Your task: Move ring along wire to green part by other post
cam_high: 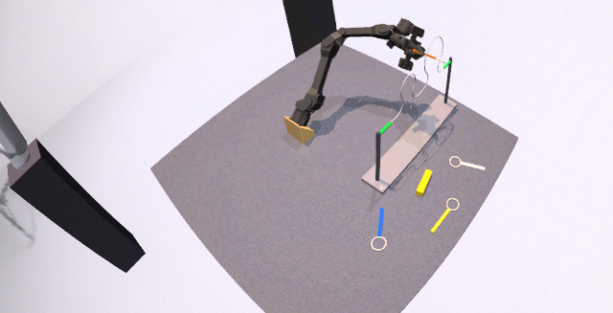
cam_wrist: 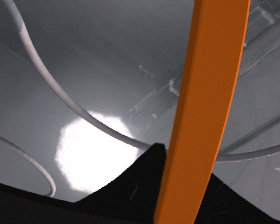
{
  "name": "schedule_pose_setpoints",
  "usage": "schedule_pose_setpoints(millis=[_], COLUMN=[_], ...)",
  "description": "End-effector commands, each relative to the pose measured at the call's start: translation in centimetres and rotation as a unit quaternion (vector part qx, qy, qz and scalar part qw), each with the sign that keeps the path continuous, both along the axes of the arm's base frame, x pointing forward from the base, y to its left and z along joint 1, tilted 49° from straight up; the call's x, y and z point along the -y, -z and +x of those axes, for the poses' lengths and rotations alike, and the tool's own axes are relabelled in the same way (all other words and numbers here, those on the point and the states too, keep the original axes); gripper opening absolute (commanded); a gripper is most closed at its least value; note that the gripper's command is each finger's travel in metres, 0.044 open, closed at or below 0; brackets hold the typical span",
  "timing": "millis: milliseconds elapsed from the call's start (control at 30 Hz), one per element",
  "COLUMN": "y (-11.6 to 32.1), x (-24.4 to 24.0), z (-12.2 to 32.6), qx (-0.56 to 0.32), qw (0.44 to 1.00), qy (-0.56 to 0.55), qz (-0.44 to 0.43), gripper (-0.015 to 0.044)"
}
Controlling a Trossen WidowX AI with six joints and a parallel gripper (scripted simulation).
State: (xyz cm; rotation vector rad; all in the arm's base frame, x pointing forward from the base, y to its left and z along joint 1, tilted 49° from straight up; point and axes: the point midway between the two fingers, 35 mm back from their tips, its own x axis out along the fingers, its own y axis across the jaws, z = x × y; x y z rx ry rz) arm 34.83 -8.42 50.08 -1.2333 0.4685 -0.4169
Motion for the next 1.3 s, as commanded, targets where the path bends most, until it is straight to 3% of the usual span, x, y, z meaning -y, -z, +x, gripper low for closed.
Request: schedule_pose_setpoints(millis=[0,433,1267], y=[-0.44,-0.86,0.11], x=[0.1,0.15,-0.35], z=[0.2,0.19,0.33], qx=[-0.003,0.0,0.02], qw=[1.0,1.0,0.984], qy=[-0.002,-0.003,-0.011], qz=[-0.006,0.03,0.179], gripper=[-0.015,-0.015,-0.015])
